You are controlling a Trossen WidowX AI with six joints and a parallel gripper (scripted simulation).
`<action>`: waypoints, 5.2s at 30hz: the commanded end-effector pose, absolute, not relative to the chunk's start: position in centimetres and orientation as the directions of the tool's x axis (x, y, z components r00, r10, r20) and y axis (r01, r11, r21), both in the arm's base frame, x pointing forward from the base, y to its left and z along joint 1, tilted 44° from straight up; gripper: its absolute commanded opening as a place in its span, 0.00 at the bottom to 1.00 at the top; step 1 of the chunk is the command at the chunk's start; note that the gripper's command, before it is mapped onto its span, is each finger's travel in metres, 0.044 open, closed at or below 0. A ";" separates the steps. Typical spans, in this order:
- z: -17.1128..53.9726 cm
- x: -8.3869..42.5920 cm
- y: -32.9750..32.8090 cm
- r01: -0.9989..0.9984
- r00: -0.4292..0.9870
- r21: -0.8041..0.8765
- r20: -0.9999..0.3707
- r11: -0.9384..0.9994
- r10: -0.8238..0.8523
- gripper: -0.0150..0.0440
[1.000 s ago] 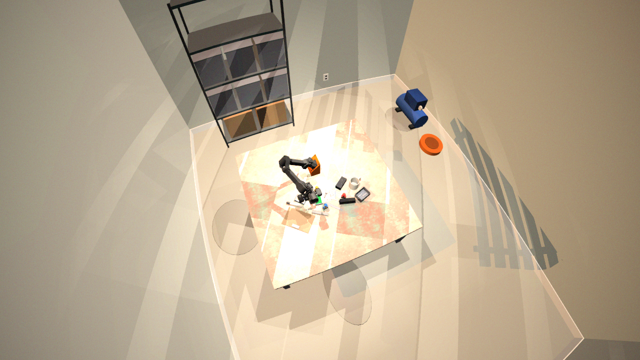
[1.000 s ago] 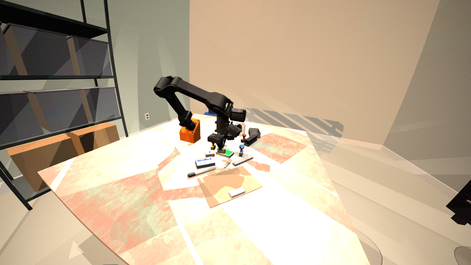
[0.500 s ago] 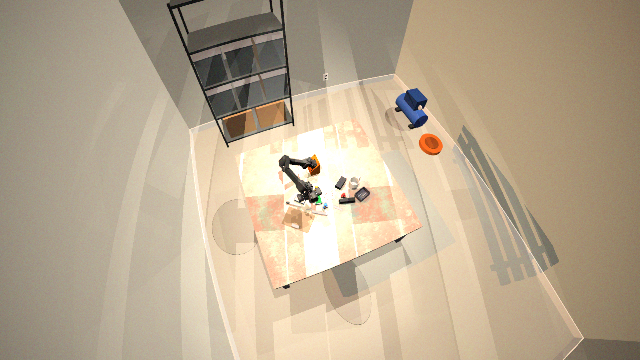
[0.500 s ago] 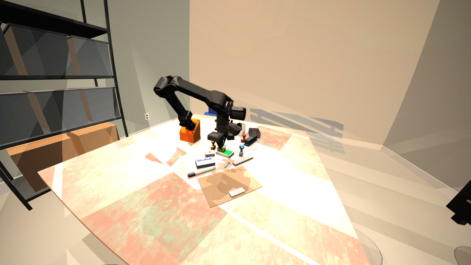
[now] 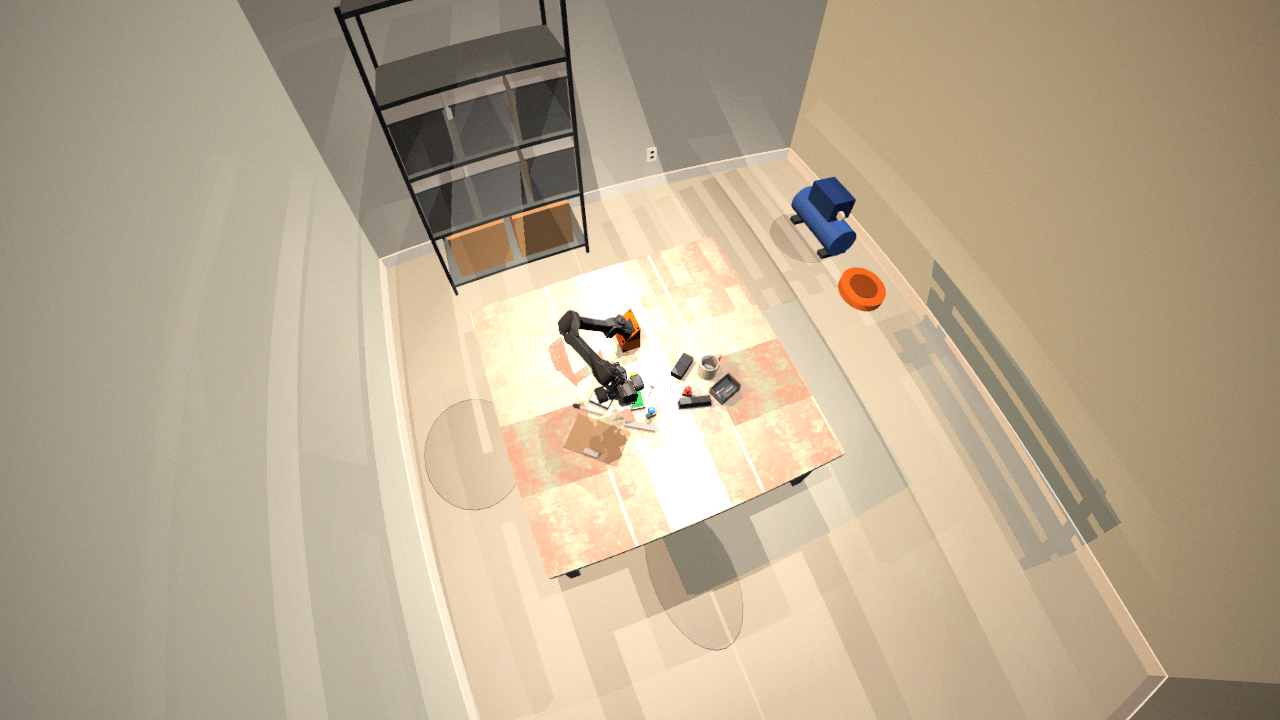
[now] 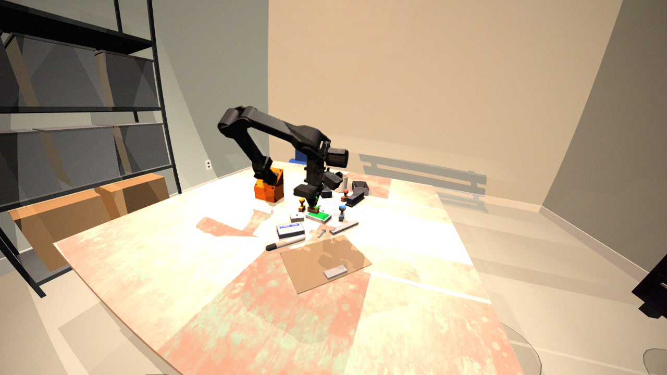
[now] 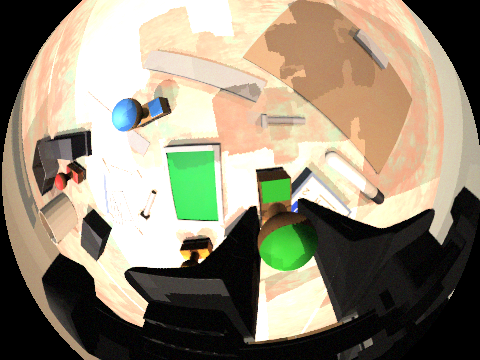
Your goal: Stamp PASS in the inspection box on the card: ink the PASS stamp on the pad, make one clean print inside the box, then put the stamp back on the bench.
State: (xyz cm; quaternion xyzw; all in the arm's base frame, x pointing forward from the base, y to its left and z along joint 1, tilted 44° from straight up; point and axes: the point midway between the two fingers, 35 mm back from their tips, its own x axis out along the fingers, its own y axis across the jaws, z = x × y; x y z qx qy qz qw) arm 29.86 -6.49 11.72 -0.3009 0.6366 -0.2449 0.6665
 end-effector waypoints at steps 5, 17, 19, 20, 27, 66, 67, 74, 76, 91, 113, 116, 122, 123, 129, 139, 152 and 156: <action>9.3 29.5 -3.6 -0.055 0.073 -0.712 -0.702 0.700 -0.709 0.25; 6.7 28.7 -1.1 -0.055 0.072 -0.715 -0.699 0.697 -0.711 0.25; 6.6 28.7 -1.2 -0.055 0.072 -0.715 -0.699 0.697 -0.711 0.25; 6.6 28.7 -1.2 -0.055 0.072 -0.715 -0.699 0.697 -0.711 0.25; 6.2 28.8 -1.5 -0.056 0.072 -0.714 -0.700 0.697 -0.711 0.25; 4.4 29.0 -3.3 -0.054 0.073 -0.715 -0.699 0.697 -0.712 0.25; 4.3 29.0 -3.3 -0.054 0.073 -0.715 -0.699 0.697 -0.712 0.25; 4.0 29.0 -3.7 -0.054 0.073 -0.716 -0.698 0.696 -0.712 0.25; 3.9 29.0 -3.8 -0.053 0.073 -0.716 -0.698 0.696 -0.712 0.25; 3.2 29.0 -4.5 -0.049 0.072 -0.717 -0.697 0.695 -0.714 0.25; 2.8 29.0 -4.9 -0.040 0.072 -0.718 -0.696 0.695 -0.714 0.25; 2.8 29.0 -5.0 -0.040 0.072 -0.718 -0.696 0.695 -0.714 0.25; 2.7 29.0 -5.0 -0.040 0.072 -0.718 -0.696 0.695 -0.714 0.25; 2.7 29.0 -5.0 -0.040 0.072 -0.718 -0.696 0.695 -0.714 0.25; 2.7 29.0 -5.1 -0.040 0.072 -0.718 -0.696 0.695 -0.715 0.25; 2.6 29.1 -5.1 -0.040 0.072 -0.718 -0.696 0.695 -0.715 0.25; 2.7 29.0 -5.0 -0.040 0.072 -0.718 -0.696 0.695 -0.714 0.25; 2.8 29.0 -4.9 -0.040 0.072 -0.718 -0.696 0.695 -0.714 0.25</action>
